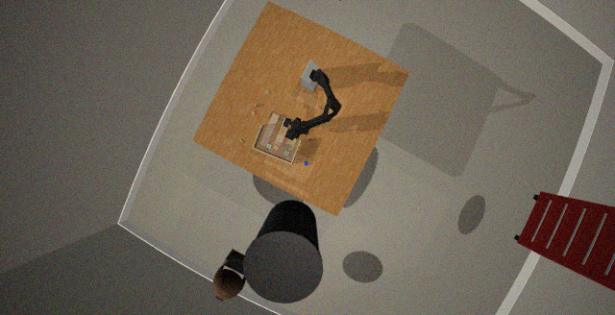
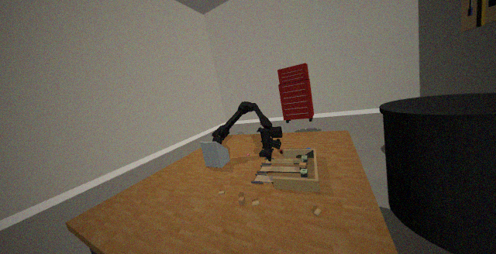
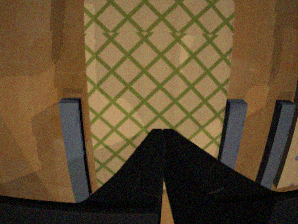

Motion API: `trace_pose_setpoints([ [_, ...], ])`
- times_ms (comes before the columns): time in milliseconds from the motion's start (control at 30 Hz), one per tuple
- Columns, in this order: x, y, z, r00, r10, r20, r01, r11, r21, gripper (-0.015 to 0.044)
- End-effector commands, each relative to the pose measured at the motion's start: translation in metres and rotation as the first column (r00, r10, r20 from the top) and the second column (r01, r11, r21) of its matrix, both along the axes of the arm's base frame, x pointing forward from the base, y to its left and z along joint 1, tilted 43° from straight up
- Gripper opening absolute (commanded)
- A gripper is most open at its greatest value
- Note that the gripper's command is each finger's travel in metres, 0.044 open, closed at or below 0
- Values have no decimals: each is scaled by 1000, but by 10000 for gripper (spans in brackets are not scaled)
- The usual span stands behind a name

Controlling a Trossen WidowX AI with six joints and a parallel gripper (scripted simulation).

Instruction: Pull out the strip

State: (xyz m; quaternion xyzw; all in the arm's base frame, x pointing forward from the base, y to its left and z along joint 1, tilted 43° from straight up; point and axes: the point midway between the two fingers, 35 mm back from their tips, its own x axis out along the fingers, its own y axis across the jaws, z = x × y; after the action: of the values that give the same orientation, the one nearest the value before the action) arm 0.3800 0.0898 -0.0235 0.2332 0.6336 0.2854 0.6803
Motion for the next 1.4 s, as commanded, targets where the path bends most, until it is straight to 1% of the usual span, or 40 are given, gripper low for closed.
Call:
trace_pose_setpoints([
  [0, -2, 4, -2, 1000, 6, -2, -6, 1000, 4, 0],
  [1367, -62, 2, -10, 1000, 6, -6, -6, 1000, 3, 0],
])
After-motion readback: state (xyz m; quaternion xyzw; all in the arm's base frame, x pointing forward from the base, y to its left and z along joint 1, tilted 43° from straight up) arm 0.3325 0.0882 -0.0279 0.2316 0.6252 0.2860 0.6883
